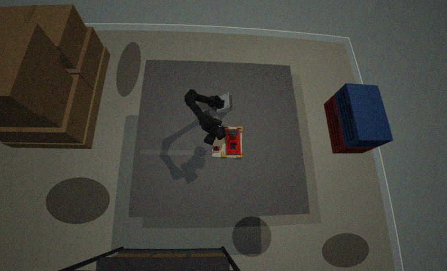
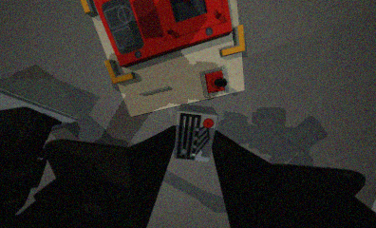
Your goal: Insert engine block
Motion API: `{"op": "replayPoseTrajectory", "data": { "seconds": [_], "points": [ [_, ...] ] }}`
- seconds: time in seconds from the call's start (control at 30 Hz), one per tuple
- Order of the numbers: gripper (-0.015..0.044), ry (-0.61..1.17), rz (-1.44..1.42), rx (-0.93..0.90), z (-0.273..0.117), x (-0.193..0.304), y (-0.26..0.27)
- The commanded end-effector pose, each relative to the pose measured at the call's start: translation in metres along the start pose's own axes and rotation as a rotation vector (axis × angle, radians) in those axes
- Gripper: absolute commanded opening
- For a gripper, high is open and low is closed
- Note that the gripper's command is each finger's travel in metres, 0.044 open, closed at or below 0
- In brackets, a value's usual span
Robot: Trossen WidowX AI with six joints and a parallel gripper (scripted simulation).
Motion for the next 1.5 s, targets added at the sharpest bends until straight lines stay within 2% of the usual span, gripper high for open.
{"op": "replayPoseTrajectory", "data": {
  "seconds": [0.0, 1.47],
  "points": [
    [0.0, -0.008, 0.075, -0.002, 0.001, -0.011, -0.002],
    [0.0, 0.047, 1.017, -0.028, 0.057, -0.137, -0.005]
  ]
}}
Point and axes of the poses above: the point midway between the two fingers, 35 mm back from their tips, its own z axis out along the fingers, its own y axis across the jaws, x = y × z, the point moved 2 cm from there along -z, back along the fingers, and after that the axes turned 7 degrees about -z, right-handed, at the moved point
